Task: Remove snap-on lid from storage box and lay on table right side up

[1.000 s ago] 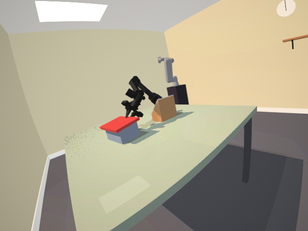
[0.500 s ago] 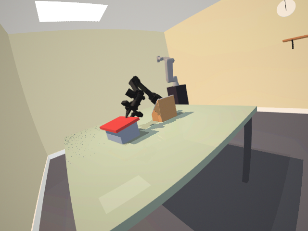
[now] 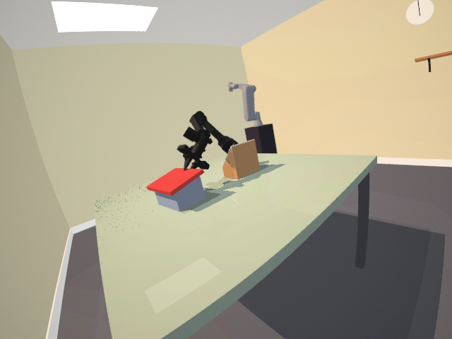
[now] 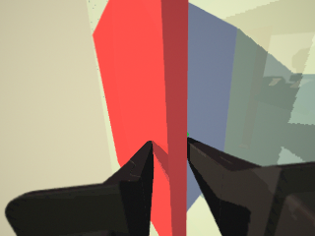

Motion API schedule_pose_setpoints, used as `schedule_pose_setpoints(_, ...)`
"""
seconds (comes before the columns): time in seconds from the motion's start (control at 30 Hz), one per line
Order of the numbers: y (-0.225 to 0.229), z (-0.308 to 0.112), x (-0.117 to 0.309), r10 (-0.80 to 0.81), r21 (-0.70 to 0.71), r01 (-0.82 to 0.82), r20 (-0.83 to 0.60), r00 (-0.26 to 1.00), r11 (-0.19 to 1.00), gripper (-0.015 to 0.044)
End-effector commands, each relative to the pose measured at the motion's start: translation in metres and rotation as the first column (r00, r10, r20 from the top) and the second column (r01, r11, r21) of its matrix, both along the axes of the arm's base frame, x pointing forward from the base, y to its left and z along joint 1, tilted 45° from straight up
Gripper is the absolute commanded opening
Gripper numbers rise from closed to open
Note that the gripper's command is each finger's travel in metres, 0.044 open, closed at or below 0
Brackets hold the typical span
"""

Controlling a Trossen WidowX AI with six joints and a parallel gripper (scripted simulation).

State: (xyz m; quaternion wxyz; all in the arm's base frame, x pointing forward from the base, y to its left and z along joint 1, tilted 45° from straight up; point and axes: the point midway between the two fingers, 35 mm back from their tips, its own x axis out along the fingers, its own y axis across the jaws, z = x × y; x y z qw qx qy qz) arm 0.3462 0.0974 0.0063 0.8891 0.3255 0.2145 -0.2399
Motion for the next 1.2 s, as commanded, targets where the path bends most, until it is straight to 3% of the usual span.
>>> schedule_pose_setpoints(0.0, 0.005, 0.005, 0.002, -0.001, 0.001, 0.001, 0.006, 1.0, 1.0, 0.0)
schedule_pose_setpoints(1.17, 0.042, 0.036, 0.019, -0.001, 0.003, 0.001, 0.006, 1.0, 1.0, 0.0)
